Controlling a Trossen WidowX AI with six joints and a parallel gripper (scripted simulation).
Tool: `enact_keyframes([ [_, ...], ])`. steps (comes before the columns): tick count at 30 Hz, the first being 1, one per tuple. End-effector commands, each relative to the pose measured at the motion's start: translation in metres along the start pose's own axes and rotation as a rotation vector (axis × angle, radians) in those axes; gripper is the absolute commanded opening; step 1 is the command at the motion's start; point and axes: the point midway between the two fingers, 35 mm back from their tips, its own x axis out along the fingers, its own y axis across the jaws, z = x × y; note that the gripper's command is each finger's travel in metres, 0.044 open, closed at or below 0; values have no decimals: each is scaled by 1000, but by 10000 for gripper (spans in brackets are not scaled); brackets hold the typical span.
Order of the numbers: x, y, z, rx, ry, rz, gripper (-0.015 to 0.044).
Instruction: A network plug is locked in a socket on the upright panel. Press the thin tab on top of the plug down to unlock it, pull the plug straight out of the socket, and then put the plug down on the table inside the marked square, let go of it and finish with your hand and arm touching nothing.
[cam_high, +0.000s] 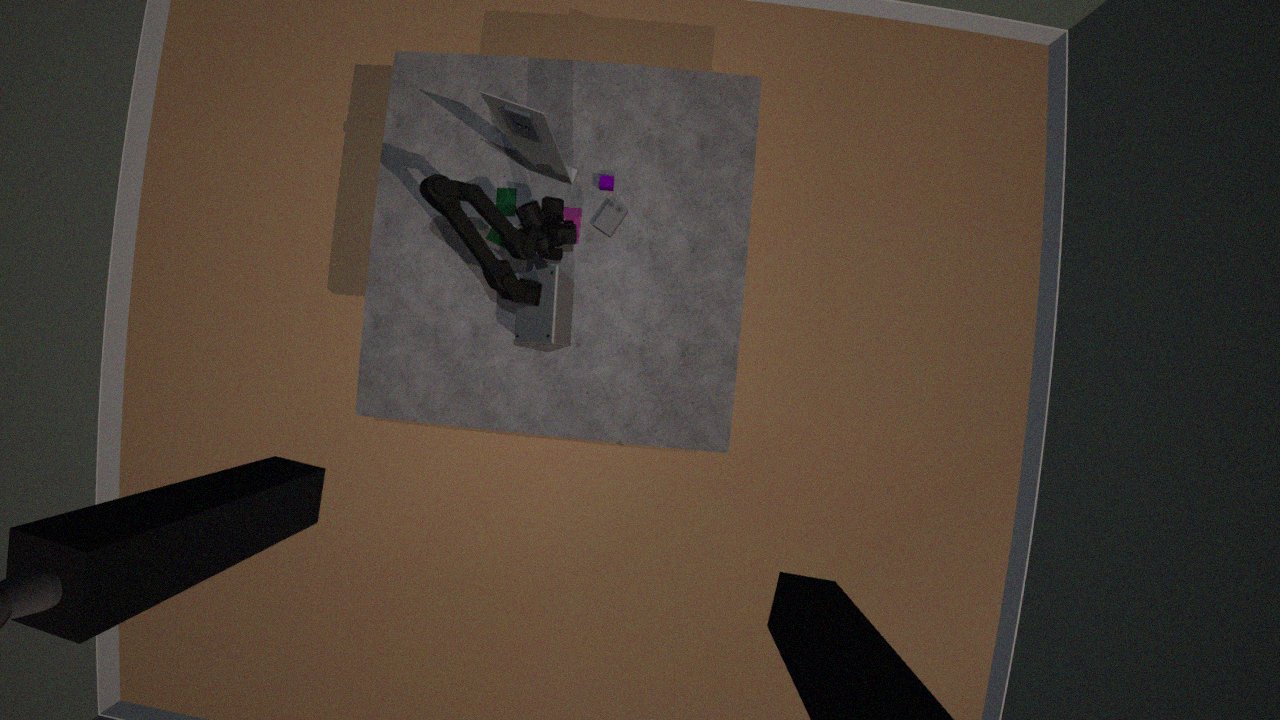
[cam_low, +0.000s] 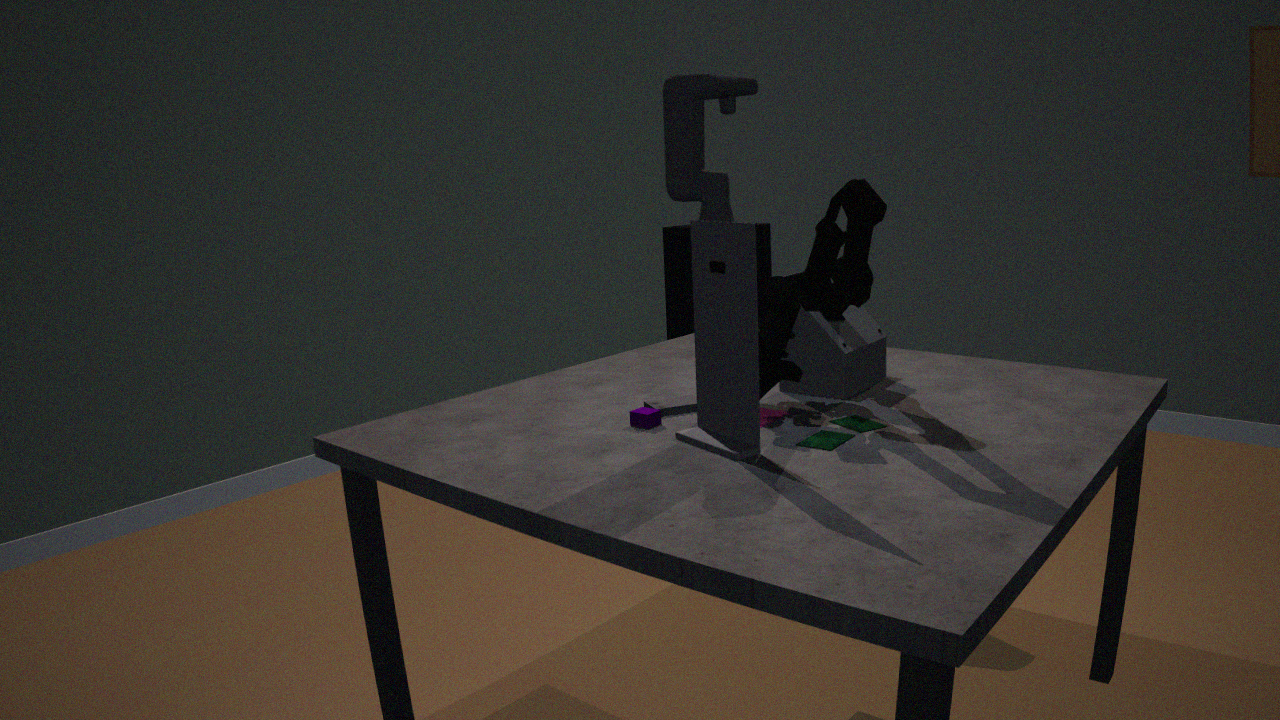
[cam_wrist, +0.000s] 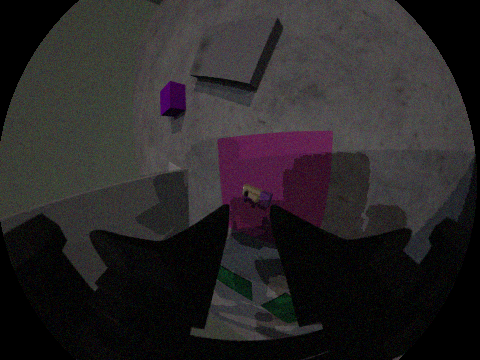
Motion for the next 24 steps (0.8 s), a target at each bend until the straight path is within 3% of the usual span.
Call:
enact_keyframes([
  [1,-4,0,-1,-4,5,1,156],
  [24,-13,11,2,-8,-4,-3,156],
])
